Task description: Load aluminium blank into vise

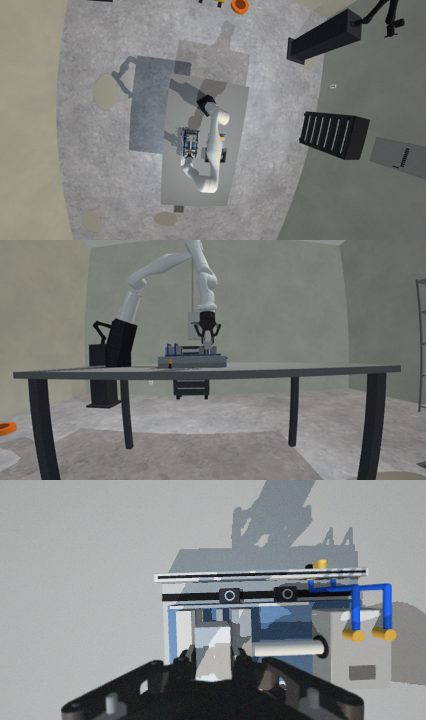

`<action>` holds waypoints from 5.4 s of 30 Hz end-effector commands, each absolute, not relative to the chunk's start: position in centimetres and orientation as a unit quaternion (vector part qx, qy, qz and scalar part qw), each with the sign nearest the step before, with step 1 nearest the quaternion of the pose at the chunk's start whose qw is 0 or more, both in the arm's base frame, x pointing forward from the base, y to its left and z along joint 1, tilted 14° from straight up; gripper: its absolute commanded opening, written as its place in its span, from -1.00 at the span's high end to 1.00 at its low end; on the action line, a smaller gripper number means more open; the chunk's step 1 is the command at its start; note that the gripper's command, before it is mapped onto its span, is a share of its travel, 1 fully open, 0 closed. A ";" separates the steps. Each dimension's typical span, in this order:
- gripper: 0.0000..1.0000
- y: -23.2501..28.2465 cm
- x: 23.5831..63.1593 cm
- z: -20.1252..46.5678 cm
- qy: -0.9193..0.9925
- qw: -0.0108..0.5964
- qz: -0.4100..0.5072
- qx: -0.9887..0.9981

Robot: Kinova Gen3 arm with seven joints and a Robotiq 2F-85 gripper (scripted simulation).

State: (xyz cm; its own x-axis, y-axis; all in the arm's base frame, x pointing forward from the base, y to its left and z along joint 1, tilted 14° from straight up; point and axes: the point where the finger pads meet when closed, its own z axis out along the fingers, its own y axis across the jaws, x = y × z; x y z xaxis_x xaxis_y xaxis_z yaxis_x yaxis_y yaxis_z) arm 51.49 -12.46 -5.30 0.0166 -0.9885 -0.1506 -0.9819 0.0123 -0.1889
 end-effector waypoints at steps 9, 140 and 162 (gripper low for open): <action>1.00 -12.3 51.6 -5.2 0.701 0.121 -0.014 -0.703; 1.00 -11.9 51.8 -5.3 0.701 0.121 -0.014 -0.703; -0.34 -11.9 51.8 -5.3 0.701 0.121 -0.014 -0.703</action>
